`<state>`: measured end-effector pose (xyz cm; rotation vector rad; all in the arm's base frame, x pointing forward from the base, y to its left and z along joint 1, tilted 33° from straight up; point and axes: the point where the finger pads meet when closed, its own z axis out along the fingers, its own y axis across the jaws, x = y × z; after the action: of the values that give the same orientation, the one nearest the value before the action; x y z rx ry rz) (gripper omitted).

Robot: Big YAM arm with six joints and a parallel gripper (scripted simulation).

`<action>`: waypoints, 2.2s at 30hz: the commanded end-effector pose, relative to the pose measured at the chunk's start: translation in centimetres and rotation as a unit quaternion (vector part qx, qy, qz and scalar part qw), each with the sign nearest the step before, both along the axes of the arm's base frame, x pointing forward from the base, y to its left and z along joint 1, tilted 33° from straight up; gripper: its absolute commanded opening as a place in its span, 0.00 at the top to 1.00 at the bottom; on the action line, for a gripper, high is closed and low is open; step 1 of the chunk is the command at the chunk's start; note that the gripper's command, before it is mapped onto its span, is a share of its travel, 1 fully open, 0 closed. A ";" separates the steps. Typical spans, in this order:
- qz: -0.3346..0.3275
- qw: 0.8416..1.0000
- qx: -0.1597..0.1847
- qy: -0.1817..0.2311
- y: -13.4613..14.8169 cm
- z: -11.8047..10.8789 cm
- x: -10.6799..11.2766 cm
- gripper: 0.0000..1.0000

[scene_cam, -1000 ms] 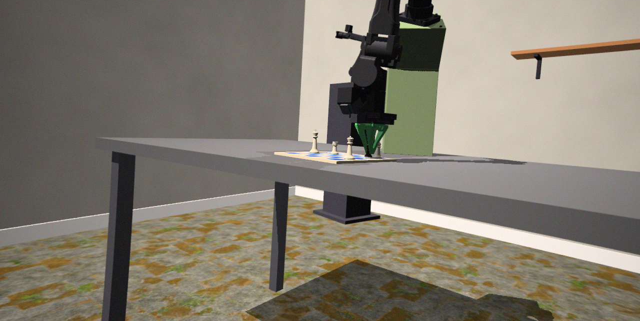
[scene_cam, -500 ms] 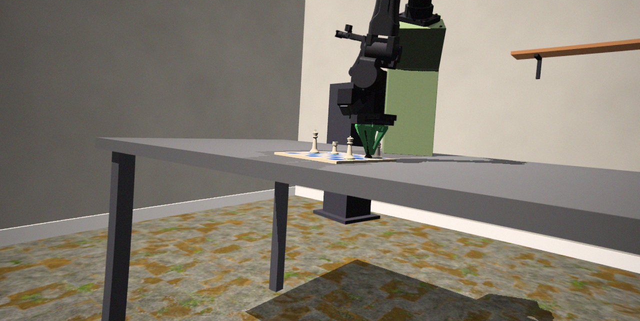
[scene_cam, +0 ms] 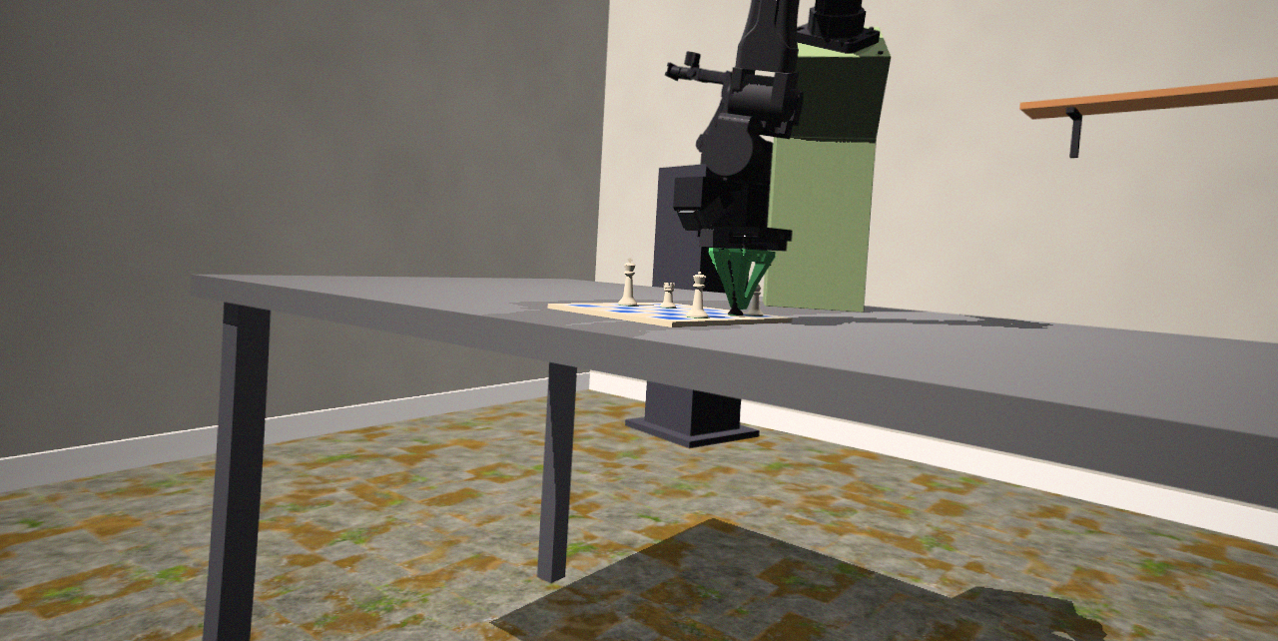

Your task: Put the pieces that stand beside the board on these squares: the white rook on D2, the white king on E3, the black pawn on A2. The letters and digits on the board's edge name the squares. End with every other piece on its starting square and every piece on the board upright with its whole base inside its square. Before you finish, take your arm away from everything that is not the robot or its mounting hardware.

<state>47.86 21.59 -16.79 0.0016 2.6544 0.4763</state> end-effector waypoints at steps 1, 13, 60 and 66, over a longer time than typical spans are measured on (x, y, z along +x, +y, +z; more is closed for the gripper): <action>0.001 1.000 0.001 -0.001 0.5 -0.2 0.0 1.00; 0.001 1.000 0.001 -0.001 0.5 -0.2 0.0 1.00; -0.002 1.000 -0.001 -0.004 -2.7 6.1 -2.6 0.67; 0.001 1.000 -0.001 -0.005 -3.1 8.0 -3.7 0.67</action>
<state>44.62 19.00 -9.48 0.0152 2.6432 0.4818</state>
